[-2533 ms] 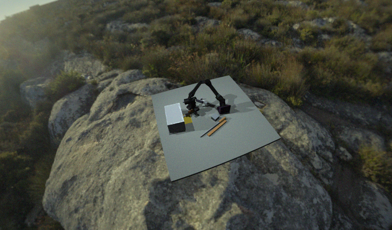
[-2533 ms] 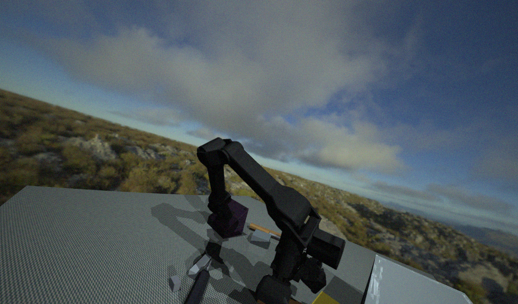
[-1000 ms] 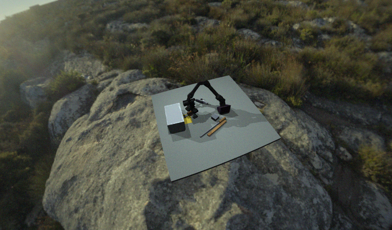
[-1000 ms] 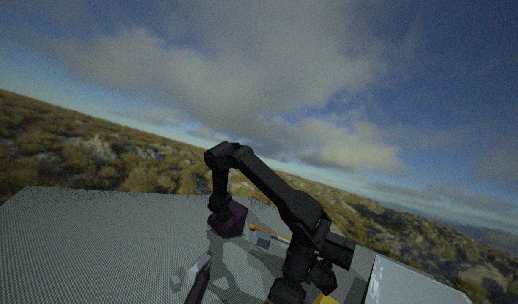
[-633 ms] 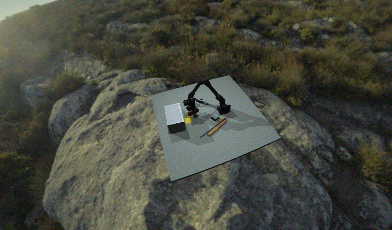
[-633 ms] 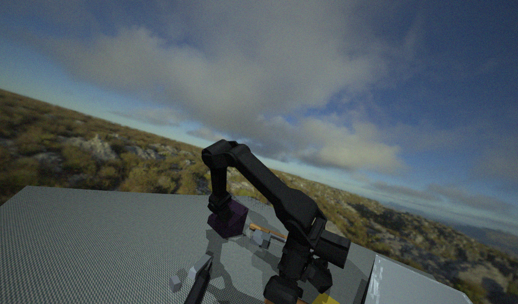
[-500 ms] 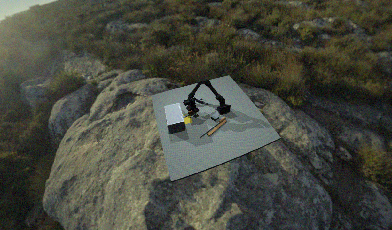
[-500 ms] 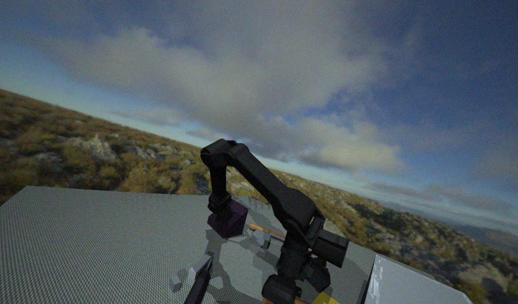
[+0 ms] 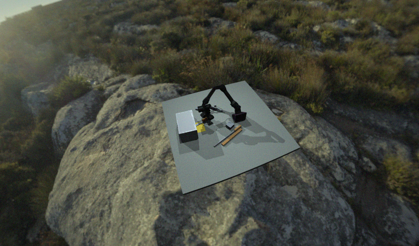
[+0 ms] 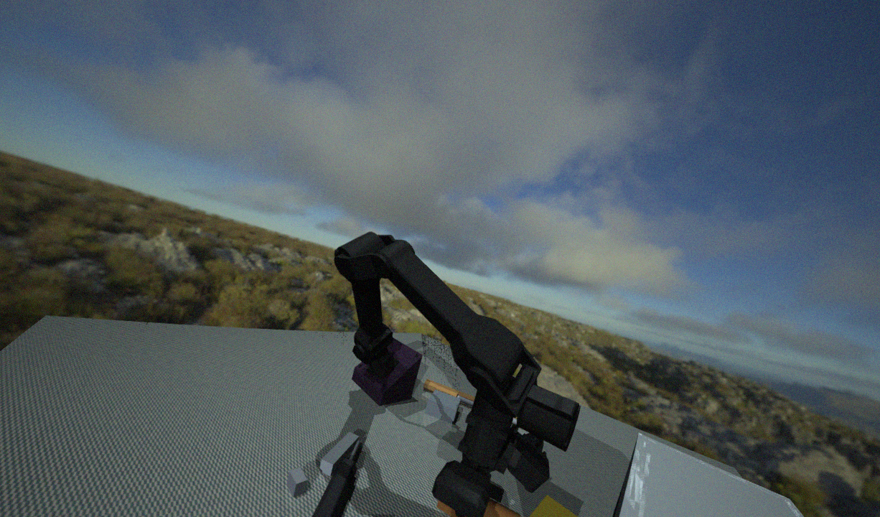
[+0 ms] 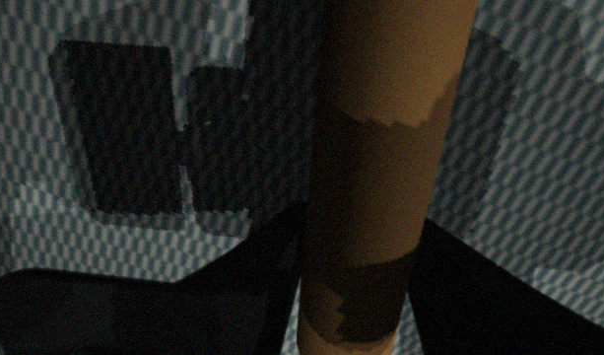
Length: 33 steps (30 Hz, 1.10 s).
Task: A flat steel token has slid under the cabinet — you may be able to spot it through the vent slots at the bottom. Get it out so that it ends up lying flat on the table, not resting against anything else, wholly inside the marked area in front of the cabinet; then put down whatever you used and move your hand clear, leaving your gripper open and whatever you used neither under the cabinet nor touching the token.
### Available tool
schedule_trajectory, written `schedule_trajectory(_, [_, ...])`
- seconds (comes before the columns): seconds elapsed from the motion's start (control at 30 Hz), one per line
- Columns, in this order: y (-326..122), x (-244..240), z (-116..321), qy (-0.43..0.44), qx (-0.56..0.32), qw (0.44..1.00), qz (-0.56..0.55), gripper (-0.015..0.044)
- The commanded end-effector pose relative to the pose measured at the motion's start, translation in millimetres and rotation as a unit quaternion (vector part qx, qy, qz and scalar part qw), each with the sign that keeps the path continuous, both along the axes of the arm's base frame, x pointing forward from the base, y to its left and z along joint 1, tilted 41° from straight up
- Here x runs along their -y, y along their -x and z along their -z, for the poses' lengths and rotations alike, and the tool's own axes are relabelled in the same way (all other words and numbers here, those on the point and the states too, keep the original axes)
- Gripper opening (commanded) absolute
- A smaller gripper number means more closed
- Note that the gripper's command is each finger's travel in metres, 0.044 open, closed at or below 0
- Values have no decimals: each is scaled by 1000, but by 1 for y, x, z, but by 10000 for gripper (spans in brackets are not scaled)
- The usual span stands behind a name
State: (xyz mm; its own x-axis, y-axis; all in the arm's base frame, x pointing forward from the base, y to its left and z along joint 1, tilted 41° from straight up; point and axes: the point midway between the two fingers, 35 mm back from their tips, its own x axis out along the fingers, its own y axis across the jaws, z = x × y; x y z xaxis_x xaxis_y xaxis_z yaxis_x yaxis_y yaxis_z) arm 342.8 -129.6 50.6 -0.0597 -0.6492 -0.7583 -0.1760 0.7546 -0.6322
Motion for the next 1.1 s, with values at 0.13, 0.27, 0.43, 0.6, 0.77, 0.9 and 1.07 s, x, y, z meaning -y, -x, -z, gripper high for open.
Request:
schedule_trajectory(0.13, [11, 2, -1, 1, -4, 1000, -1, 0])
schedule_trajectory(0.27, [16, 2, -2, 1, -4, 1000, -1, 0])
schedule_trajectory(0.43, [21, 3, -3, 1, -4, 1000, -1, 0])
schedule_trajectory(0.6, [27, 4, -4, 1, -5, 1000, -1, 0])
schedule_trajectory(0.77, [32, 4, -5, 1, -5, 1000, -1, 0])
schedule_trajectory(0.9, [37, 5, -6, 1, -5, 1000, -1, 0])
schedule_trajectory(1.07, [43, 6, -7, 1, -5, 1000, -1, 0])
